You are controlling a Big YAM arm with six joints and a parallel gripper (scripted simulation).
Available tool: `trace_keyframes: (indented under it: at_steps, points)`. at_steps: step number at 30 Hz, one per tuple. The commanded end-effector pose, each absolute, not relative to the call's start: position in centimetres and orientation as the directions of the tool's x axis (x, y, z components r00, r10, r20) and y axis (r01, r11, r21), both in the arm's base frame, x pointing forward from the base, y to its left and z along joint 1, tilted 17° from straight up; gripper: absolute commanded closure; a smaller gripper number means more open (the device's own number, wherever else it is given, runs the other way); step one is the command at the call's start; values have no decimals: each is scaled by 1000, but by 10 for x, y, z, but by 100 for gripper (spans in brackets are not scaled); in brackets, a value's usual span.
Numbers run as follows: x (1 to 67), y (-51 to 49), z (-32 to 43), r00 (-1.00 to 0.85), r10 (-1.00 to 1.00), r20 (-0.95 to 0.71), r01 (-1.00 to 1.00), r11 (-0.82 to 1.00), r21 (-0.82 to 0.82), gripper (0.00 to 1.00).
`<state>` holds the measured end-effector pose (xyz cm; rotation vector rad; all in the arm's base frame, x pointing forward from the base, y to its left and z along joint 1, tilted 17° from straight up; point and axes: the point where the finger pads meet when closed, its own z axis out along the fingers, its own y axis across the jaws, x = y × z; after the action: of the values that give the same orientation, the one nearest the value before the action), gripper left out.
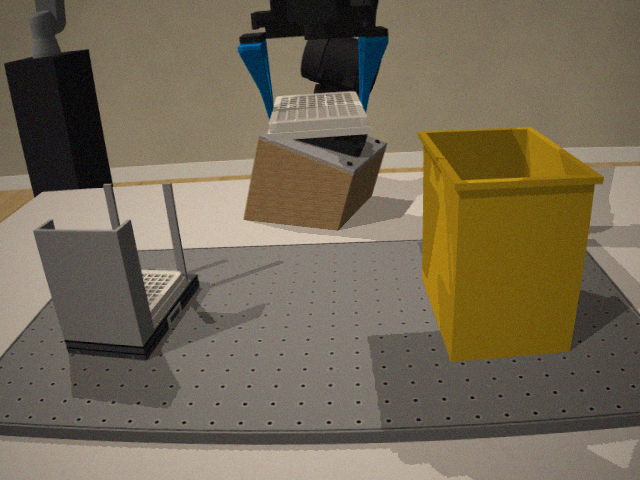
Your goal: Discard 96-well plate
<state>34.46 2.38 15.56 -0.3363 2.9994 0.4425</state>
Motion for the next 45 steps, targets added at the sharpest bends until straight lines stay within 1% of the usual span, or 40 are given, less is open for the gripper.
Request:
trace_keyframes:
  at_steps: [1, 29, 31, 32, 34, 45]
  points:
    - [347, 33, 174, -971, -185, -154, -221, 939, 265, 100]
    - [344, 118, 217, -962, -182, -205, -234, 934, 271, 100]
    - [344, 118, 217, -962, -182, -205, -234, 934, 271, 100]
    - [335, 120, 205, -968, -183, -175, -226, 935, 273, 100]
    - [343, 128, 220, -962, -181, -206, -234, 933, 273, 100]
    - [336, 165, 232, -961, -179, -213, -236, 930, 283, 100]
